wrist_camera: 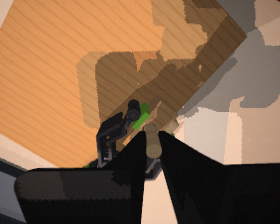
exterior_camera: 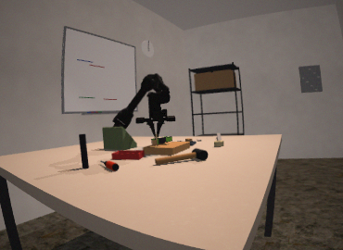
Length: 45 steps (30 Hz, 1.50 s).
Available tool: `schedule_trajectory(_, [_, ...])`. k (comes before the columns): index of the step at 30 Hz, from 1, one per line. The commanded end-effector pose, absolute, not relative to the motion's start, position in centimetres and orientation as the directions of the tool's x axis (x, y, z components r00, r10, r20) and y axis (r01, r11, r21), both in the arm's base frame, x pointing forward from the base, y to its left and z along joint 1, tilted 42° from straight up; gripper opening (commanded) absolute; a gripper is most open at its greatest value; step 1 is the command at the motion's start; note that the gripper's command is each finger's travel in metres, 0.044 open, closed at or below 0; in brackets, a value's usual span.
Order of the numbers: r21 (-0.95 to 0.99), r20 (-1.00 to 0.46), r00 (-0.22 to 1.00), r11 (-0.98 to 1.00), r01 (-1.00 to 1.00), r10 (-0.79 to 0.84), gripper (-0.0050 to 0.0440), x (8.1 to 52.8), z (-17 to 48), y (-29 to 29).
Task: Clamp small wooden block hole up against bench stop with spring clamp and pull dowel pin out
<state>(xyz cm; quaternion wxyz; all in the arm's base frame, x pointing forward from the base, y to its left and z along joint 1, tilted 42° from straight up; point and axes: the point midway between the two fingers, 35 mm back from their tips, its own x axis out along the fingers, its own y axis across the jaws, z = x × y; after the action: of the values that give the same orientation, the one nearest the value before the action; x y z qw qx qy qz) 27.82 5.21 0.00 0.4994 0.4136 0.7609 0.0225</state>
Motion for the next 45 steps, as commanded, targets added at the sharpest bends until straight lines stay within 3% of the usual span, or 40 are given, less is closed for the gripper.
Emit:
schedule_trajectory(1, [0.443, -0.741, -0.157, 0.651, 0.616, 0.653, 0.0000, 27.87, 0.14, 5.08])
schedule_trajectory(18, [0.292, -0.741, -0.157, 0.524, 0.800, 0.653, 0.0000, 27.88, 0.18, 5.04])
schedule_trajectory(29, [0.081, -0.741, -0.157, 0.319, 0.944, 0.653, 0.0000, 27.88, 0.20, 5.02])
schedule_trajectory(45, [-0.221, -0.741, -0.157, -0.017, 0.975, 0.653, 0.0000, 27.89, 0.23, 4.99])
